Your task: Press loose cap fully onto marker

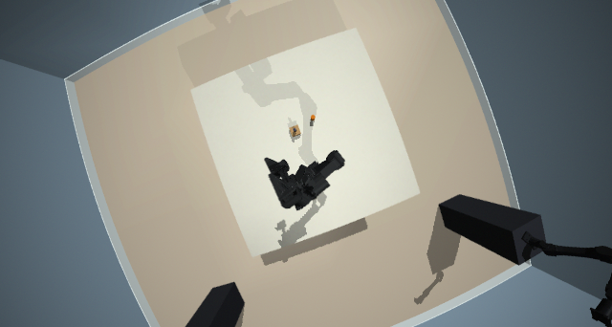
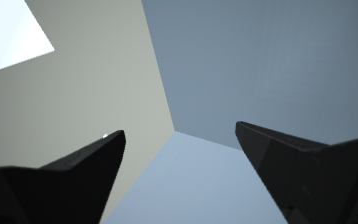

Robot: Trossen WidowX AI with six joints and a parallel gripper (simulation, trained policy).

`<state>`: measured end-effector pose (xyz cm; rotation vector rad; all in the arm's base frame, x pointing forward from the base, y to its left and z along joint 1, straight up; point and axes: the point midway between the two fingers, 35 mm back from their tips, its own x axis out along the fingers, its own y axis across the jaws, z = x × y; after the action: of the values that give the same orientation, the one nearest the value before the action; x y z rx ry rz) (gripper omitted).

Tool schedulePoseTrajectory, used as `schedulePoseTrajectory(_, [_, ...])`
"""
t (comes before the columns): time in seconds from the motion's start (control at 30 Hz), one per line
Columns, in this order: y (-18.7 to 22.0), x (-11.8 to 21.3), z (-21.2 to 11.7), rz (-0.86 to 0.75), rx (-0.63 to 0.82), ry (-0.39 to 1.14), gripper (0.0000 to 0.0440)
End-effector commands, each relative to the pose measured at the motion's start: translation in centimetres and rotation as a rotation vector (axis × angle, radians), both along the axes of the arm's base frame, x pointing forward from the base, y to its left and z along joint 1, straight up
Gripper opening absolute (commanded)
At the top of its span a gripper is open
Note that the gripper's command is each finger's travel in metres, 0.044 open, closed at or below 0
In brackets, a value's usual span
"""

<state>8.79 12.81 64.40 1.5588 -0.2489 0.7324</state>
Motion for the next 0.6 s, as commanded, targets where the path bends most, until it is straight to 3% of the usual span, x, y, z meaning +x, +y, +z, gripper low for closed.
schedulePoseTrajectory(0.0, [0.06,0.01,0.01,0.002,-0.005,0.0,0.0375])
schedulePoseTrajectory(0.23, [0.26,0.06,0.35,0.008,-0.046,-0.021,0.0219])
schedulePoseTrajectory(0.57, [0.52,-0.05,0.71,0.048,-0.096,-0.041,0.0245])
